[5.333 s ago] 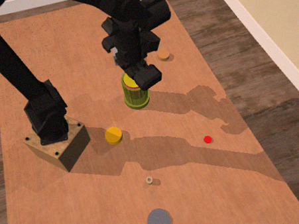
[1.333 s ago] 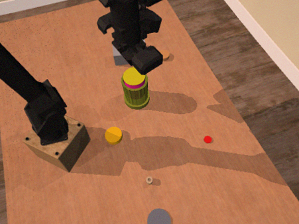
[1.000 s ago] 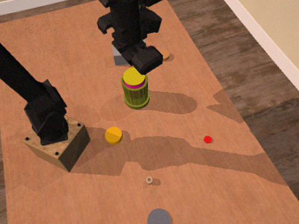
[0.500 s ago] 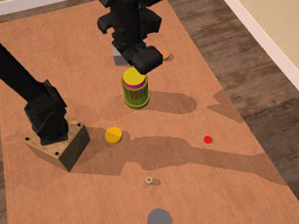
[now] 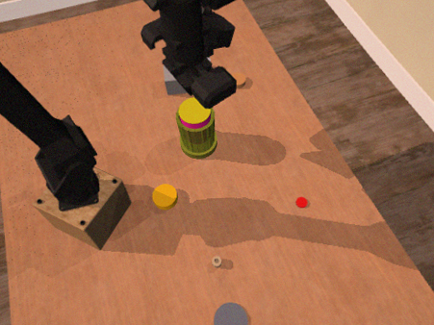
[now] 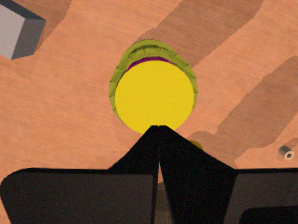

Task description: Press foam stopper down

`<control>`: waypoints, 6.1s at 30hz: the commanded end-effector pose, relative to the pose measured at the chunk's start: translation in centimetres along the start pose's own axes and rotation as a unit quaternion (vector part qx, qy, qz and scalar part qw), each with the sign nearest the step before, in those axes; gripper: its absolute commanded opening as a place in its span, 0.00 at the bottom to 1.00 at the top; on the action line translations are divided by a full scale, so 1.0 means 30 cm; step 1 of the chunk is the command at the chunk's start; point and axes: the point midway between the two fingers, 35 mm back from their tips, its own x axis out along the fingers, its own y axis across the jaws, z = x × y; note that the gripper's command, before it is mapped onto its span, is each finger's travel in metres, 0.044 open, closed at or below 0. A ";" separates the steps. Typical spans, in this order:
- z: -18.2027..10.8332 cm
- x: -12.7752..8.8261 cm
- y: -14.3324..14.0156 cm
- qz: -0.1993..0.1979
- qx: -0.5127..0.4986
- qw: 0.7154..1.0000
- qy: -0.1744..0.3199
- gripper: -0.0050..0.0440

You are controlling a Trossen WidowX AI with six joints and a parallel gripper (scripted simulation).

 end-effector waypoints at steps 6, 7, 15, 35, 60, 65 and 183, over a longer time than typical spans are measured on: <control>0.008 -0.016 0.001 0.000 -0.001 1.000 -0.011 0.10; 0.008 -0.016 0.001 0.000 -0.001 1.000 -0.011 0.10; 0.008 -0.016 0.001 0.000 -0.001 1.000 -0.011 0.10; 0.009 -0.030 0.000 -0.001 -0.001 1.000 -0.011 0.10; 0.012 0.138 -0.002 -0.002 -0.003 1.000 -0.010 0.10; 0.014 0.151 -0.002 -0.002 -0.003 1.000 -0.010 0.10; 0.000 0.174 -0.002 -0.002 -0.003 1.000 -0.010 0.10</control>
